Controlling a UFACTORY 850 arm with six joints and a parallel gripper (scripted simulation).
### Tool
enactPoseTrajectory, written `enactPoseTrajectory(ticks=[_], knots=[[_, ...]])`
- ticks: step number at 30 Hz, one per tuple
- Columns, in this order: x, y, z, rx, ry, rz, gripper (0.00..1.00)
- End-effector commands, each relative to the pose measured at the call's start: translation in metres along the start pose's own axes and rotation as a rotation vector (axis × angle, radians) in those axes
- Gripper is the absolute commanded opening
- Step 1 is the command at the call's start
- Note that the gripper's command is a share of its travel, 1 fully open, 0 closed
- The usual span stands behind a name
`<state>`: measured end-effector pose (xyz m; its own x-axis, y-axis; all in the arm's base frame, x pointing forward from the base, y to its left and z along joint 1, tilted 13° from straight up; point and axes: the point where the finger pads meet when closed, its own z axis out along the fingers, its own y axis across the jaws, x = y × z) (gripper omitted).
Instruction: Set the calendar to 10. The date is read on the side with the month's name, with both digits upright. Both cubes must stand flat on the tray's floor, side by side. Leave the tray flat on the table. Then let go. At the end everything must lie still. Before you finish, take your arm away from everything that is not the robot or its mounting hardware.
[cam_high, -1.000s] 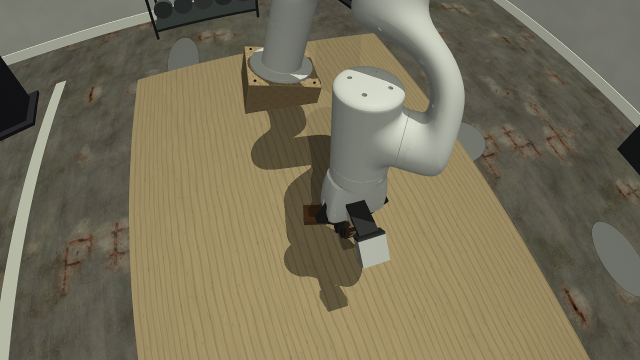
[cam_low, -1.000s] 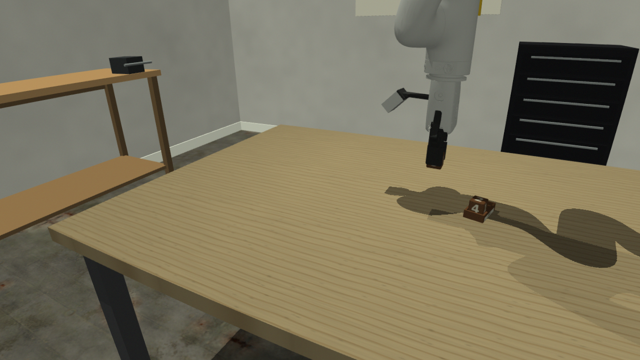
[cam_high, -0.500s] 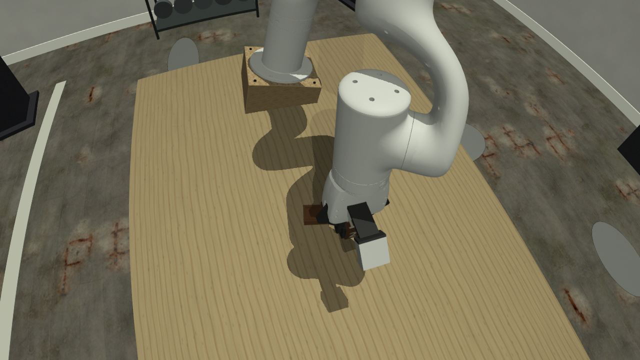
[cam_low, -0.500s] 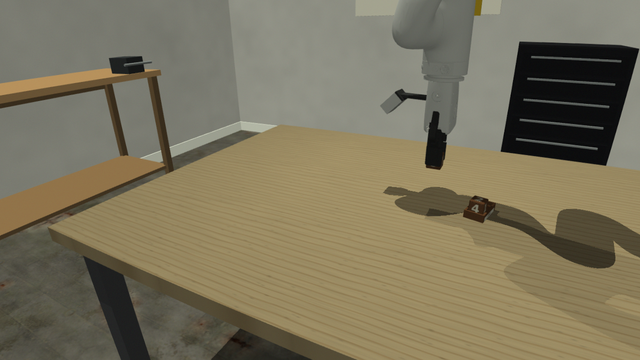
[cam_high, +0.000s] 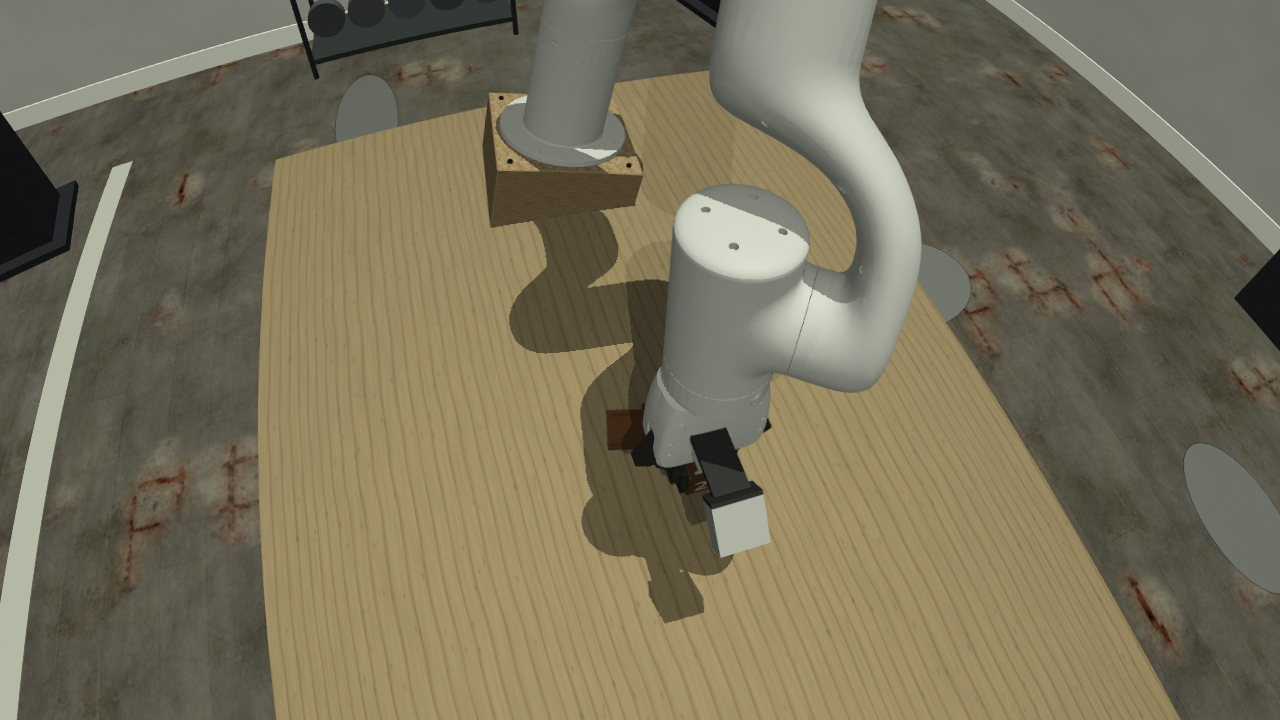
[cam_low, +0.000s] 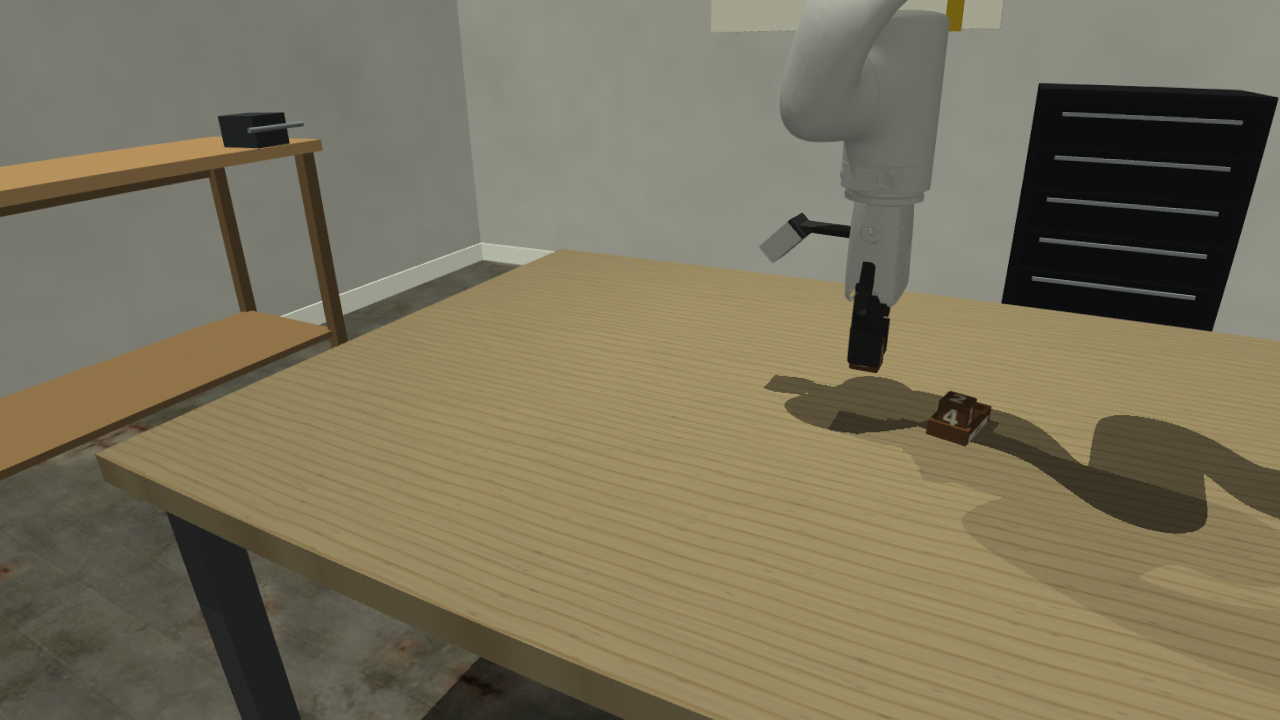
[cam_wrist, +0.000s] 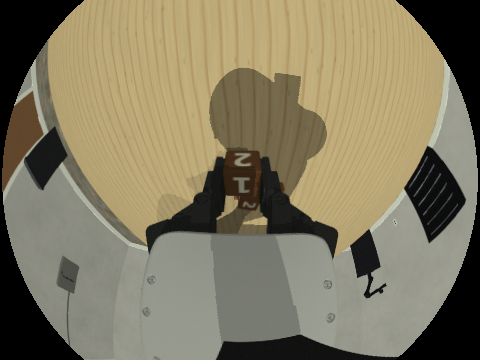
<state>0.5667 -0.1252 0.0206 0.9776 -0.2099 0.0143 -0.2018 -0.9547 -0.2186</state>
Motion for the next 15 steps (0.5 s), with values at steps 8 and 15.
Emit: enactPoseTrajectory(ticks=[8, 15], knots=[[0.002, 0.0, 0.042, 0.001, 0.003, 0.0, 0.27], [0.002, 0.0, 0.056, 0.001, 0.003, 0.0, 0.27]])
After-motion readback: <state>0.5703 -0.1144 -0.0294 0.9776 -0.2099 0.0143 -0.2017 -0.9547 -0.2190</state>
